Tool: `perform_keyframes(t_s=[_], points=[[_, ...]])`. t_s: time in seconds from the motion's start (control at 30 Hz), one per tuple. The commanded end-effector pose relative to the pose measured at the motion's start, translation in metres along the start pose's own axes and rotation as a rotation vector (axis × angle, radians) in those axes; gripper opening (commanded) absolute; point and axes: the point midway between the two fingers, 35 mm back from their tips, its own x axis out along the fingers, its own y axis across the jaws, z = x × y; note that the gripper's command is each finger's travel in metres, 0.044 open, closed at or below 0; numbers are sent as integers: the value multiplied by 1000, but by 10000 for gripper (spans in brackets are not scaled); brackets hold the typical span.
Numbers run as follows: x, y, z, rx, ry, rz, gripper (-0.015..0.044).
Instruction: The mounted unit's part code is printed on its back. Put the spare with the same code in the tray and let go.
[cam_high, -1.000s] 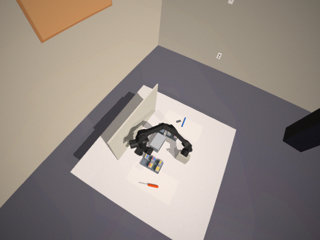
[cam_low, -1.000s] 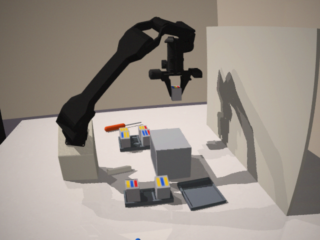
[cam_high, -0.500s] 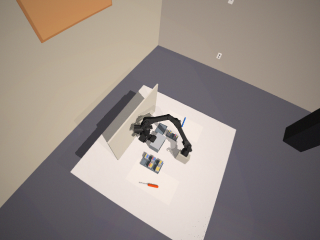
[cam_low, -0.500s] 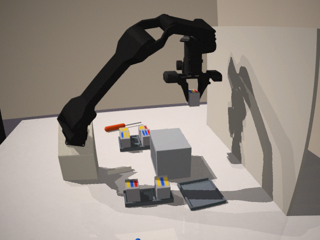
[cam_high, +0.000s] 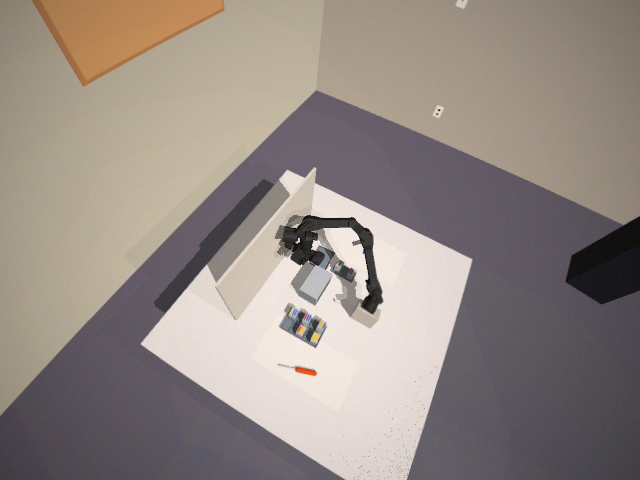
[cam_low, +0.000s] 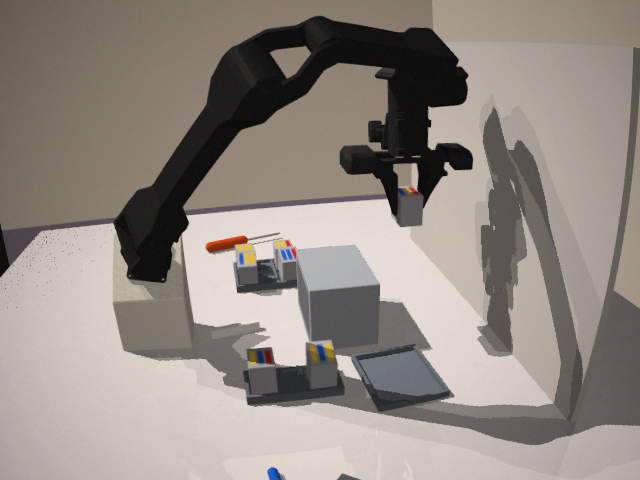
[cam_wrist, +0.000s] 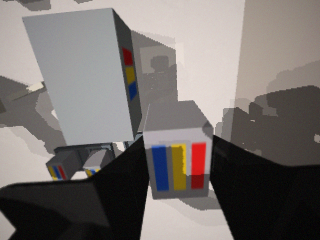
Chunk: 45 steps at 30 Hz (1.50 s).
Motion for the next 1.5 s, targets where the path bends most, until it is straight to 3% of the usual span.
perform_keyframes(t_s=[0.0,0.57,1.47], points=[[0,5,-33,-3,12,-3,0],[5,46,-143,5,63,9,0],[26,42,-144,5,59,10,0]])
